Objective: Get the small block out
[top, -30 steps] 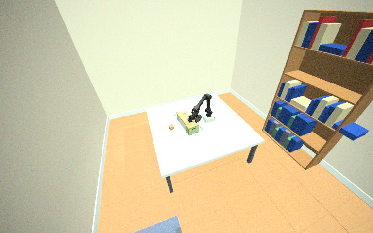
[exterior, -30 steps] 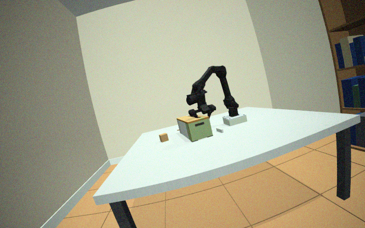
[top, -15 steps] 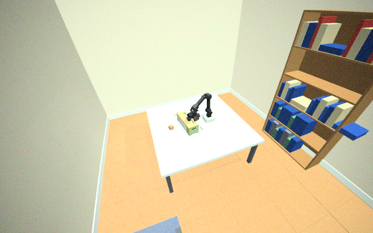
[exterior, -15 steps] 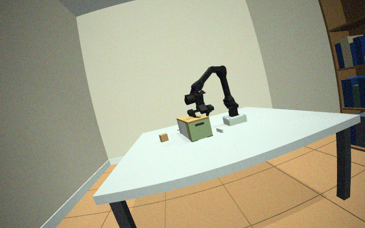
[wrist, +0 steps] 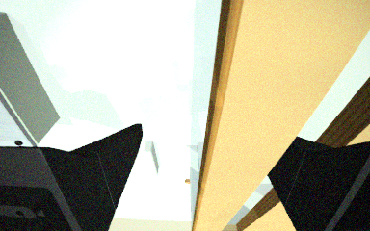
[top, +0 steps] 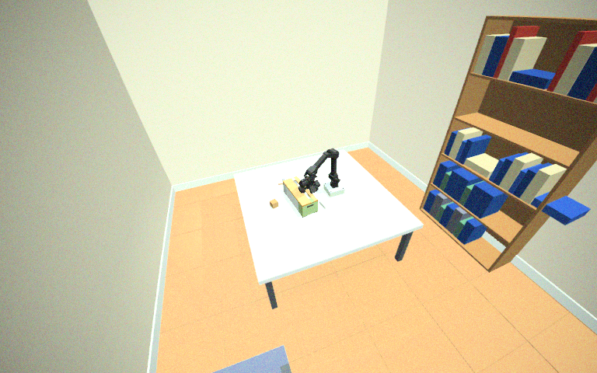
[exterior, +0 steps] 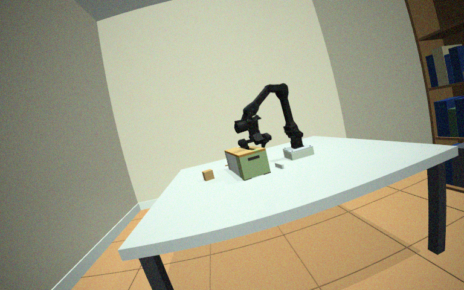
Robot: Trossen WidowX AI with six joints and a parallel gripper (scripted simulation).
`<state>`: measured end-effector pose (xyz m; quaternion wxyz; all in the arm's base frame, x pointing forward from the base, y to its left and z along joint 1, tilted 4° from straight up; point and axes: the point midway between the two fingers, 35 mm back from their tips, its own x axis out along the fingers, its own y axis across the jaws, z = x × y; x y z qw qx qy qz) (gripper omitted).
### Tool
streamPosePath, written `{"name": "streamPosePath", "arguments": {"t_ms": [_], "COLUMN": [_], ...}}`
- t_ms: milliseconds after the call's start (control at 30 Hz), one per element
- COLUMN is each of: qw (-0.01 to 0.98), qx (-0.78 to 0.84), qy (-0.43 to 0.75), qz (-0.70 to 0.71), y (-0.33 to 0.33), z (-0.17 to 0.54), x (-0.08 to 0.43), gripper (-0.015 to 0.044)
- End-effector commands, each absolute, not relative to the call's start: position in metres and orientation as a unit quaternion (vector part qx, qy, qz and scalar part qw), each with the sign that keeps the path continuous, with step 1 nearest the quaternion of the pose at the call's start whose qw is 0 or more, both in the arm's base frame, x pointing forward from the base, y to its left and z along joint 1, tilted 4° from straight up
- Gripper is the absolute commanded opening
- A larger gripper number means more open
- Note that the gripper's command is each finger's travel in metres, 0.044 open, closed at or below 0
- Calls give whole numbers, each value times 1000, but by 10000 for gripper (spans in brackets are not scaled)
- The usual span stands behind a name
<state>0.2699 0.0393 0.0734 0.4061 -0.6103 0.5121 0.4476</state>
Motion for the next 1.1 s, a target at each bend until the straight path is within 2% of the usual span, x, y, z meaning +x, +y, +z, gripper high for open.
{"name": "streamPosePath", "arguments": {"t_ms": [0, 1067], "qw": [407, 407], "qx": [-609, -610], "qy": [514, 514], "qz": [445, 445], "y": [41, 32], "z": [74, 73], "x": [269, 271], "gripper": [400, 400]}}
